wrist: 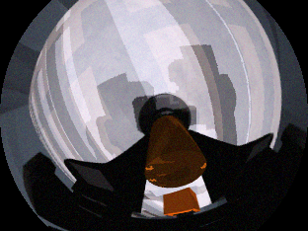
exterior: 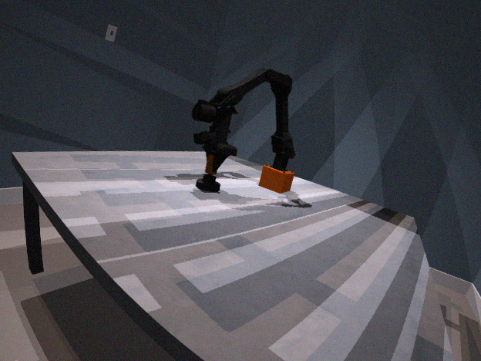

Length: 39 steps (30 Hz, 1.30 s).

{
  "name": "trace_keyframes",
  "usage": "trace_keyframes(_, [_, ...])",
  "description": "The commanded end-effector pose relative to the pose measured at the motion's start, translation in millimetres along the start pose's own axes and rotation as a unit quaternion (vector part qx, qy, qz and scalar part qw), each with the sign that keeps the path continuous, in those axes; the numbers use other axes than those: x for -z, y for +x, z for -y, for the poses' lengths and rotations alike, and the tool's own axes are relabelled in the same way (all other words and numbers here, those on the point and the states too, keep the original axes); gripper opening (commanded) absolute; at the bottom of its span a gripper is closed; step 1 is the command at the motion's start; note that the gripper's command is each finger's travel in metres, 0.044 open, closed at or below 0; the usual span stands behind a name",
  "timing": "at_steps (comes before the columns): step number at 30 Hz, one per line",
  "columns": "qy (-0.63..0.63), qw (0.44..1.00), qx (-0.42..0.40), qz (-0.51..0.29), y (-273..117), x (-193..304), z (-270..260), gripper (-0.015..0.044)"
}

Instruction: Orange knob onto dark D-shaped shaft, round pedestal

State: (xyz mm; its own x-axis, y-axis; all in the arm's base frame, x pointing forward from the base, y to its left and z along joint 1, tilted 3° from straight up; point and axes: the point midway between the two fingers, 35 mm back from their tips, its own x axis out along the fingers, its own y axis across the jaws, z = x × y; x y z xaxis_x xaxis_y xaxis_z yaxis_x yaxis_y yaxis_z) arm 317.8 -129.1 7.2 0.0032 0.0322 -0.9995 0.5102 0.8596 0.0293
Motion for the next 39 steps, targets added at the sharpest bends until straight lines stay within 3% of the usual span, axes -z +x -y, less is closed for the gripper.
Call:
trace_keyframes(1, [-0.006,1.000,0.002,-0.002,3.7,0.2,0.6,0.0000])
trace_keyframes(24, [-0.048,0.999,0.000,0.000,10.0,-0.6,-0.1,0.0000])
trace_keyframes(39, [-0.048,0.999,0.000,0.000,10.0,-0.6,-0.1,0.0394])
